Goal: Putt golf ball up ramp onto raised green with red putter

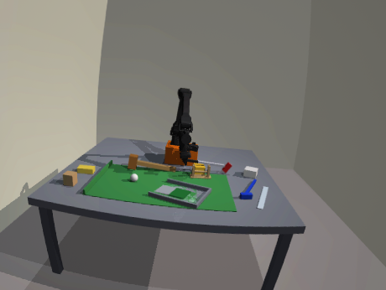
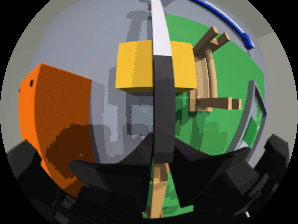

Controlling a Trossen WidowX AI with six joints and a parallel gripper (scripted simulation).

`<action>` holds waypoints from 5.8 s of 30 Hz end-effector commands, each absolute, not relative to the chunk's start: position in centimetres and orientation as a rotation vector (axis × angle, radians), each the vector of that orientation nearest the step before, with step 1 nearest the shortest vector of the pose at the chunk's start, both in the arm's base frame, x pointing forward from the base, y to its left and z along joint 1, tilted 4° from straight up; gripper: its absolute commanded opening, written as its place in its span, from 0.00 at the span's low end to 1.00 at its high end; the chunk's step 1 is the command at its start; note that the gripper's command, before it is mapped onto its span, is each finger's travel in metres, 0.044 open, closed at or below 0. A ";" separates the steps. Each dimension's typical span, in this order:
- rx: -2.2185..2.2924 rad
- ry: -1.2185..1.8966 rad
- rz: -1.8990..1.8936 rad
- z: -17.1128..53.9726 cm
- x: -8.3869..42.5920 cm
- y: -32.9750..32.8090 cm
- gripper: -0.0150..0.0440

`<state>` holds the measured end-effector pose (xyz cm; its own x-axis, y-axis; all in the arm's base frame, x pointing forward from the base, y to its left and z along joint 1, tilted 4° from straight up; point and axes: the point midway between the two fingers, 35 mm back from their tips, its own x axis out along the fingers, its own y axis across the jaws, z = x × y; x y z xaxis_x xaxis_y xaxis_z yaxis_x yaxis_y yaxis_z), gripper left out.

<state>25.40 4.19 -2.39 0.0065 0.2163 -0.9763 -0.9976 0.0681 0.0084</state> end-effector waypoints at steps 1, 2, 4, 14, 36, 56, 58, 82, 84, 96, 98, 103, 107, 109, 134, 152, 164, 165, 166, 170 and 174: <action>-1.007 1.061 1.248 0.1 26.2 4.1 0.25; -1.007 1.061 1.247 0.8 26.2 4.1 0.25; -1.007 1.061 1.247 2.3 26.2 4.0 0.25; -1.004 1.067 1.235 5.7 25.8 3.6 0.25; -0.366 1.439 0.525 6.3 25.9 -7.2 0.25; 0.272 1.550 -0.189 6.9 21.8 -17.0 0.25; 0.337 1.549 -0.261 6.9 21.2 -17.9 0.25; 0.448 1.541 -0.387 3.0 20.1 -19.2 0.25; 0.448 1.541 -0.387 2.8 20.1 -19.2 0.25; 0.448 1.542 -0.387 0.9 20.1 -19.1 0.25; 0.448 1.542 -0.387 0.6 20.1 -19.1 0.25; 0.448 1.542 -0.387 0.0 20.1 -19.1 0.25; 0.446 1.542 -0.382 0.4 20.1 -19.1 0.25; 0.446 1.542 -0.382 0.4 20.1 -19.1 0.25; 0.450 1.545 -0.382 -0.1 19.2 -20.7 0.25; 0.456 1.538 -0.378 2.0 25.7 -9.7 0.25; 0.455 1.541 -0.375 5.5 25.6 -9.8 0.25; 0.455 1.541 -0.375 5.5 25.6 -9.8 0.25; 0.455 1.541 -0.375 5.5 25.6 -9.8 0.25; 0.455 1.541 -0.375 5.5 25.6 -9.8 0.25; 0.455 1.541 -0.375 5.5 25.6 -9.8 0.25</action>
<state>25.53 -9.82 5.50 0.0012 0.0522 -0.9986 0.5049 0.8620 0.0456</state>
